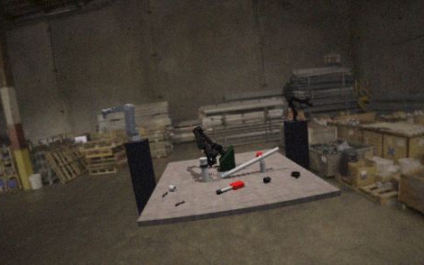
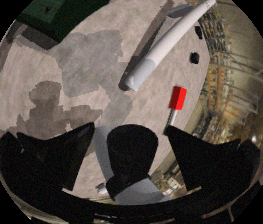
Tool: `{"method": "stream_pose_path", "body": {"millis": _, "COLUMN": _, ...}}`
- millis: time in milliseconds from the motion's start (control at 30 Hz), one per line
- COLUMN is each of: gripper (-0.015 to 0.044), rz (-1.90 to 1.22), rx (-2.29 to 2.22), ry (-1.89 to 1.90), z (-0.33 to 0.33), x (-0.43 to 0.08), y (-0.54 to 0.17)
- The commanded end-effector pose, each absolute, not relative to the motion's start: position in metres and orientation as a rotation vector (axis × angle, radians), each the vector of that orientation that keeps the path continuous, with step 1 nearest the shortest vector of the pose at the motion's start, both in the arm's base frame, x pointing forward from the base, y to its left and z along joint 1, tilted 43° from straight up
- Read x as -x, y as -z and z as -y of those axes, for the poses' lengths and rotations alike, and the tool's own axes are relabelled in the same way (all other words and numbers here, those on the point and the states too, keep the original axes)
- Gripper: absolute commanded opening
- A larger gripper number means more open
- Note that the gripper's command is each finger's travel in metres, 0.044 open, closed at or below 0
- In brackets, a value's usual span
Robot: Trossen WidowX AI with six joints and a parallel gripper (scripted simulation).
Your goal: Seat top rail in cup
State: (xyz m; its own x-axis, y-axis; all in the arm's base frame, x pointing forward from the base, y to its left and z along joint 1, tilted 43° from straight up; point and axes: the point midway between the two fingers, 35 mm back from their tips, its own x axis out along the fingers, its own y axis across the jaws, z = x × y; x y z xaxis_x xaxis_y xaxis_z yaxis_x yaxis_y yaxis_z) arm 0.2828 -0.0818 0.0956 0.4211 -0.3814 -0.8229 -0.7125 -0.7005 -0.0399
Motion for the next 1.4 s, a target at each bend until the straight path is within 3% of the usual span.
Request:
{"method": "stream_pose_path", "body": {"millis": 0, "gripper": 0.0414, "rz": -0.929, "rx": 2.295, "ry": -1.197, "z": 0.082, "x": -0.283, "y": -0.09}}
{"method": "stream_pose_path", "body": {"millis": 400, "gripper": 0.0099, "rz": -0.929, "rx": 2.295, "ry": -1.197, "z": 0.082, "x": -0.283, "y": -0.09}}
{"method": "stream_pose_path", "body": {"millis": 500, "gripper": 0.0079, "rz": -0.929, "rx": 2.295, "ry": -1.197, "z": 0.082, "x": -0.283, "y": -0.09}}
{"method": "stream_pose_path", "body": {"millis": 600, "gripper": 0.0, "rz": -0.94, "rx": 2.289, "ry": -1.173, "z": 0.082, "x": -0.285, "y": -0.089}}
{"method": "stream_pose_path", "body": {"millis": 1367, "gripper": 0.0, "rz": -1.033, "rx": 2.225, "ry": -0.947, "z": 0.075, "x": -0.301, "y": -0.084}}
